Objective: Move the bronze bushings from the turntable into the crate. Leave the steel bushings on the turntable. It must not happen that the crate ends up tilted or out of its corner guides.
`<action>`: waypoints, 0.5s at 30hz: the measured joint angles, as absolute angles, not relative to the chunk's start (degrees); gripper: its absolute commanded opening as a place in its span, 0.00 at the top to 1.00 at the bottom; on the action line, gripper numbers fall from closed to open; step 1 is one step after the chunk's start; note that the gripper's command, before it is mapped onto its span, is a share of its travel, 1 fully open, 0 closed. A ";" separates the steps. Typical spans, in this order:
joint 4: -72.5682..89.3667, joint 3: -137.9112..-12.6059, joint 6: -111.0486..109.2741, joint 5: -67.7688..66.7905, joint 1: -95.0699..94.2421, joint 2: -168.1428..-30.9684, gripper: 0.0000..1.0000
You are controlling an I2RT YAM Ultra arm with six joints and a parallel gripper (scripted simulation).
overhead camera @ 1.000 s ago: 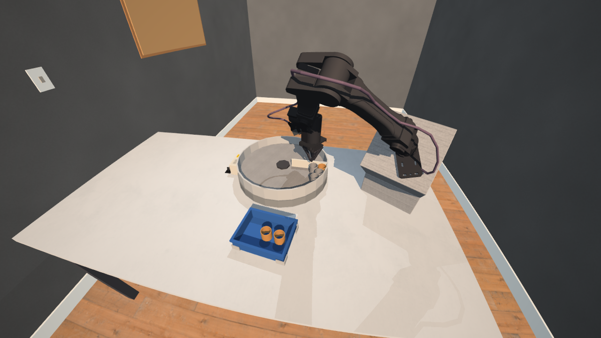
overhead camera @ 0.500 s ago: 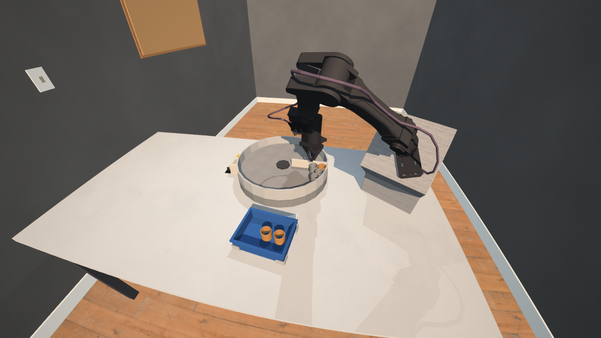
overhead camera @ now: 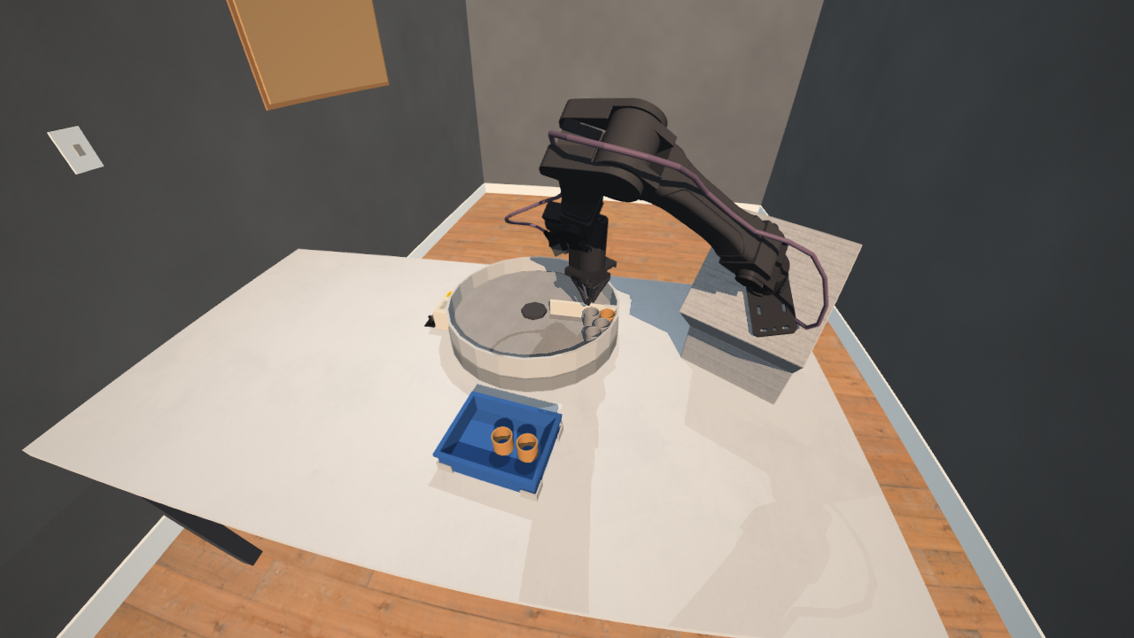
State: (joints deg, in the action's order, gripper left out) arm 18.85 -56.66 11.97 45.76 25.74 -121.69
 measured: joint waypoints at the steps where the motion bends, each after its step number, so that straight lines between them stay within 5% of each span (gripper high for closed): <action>1: 18.85 -56.66 11.97 45.76 25.74 -121.69 0.85; 15: 14.46 -56.66 14.85 45.69 22.46 -124.25 0.85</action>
